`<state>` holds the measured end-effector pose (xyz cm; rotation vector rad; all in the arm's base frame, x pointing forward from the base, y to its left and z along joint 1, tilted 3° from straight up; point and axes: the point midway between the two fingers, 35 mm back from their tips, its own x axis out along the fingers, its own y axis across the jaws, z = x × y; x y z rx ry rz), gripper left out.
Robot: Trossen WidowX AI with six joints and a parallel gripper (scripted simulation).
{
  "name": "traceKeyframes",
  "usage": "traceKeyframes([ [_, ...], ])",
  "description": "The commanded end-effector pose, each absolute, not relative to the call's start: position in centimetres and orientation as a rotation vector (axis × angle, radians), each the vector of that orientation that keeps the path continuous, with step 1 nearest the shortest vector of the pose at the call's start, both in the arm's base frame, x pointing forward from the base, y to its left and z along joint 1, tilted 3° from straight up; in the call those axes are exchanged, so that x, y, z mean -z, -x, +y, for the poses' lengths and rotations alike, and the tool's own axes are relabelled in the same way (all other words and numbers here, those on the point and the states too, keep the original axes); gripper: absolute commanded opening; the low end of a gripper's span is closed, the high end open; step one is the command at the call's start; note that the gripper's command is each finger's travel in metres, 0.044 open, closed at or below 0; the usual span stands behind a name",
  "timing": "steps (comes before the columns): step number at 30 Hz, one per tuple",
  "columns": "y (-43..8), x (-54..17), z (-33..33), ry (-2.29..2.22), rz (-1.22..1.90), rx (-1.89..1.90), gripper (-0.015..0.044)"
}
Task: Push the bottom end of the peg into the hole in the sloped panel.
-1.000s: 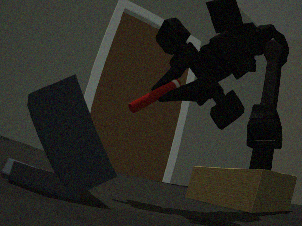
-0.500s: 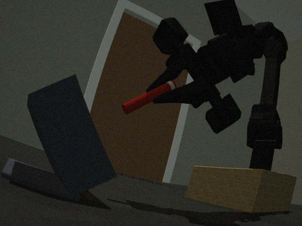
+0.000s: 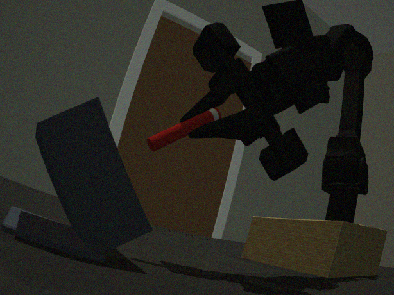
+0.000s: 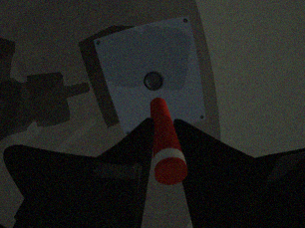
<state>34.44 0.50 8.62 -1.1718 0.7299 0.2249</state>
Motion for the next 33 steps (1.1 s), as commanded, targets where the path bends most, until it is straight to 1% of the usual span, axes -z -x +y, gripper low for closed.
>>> traceKeyframes([
  [1, -34.7, -8.3, 0.6, 1.182, 0.721, -0.233, 0.0],
  [33, -36.7, -6.6, 0.7, 1.196, 0.683, -0.226, 0.0],
])
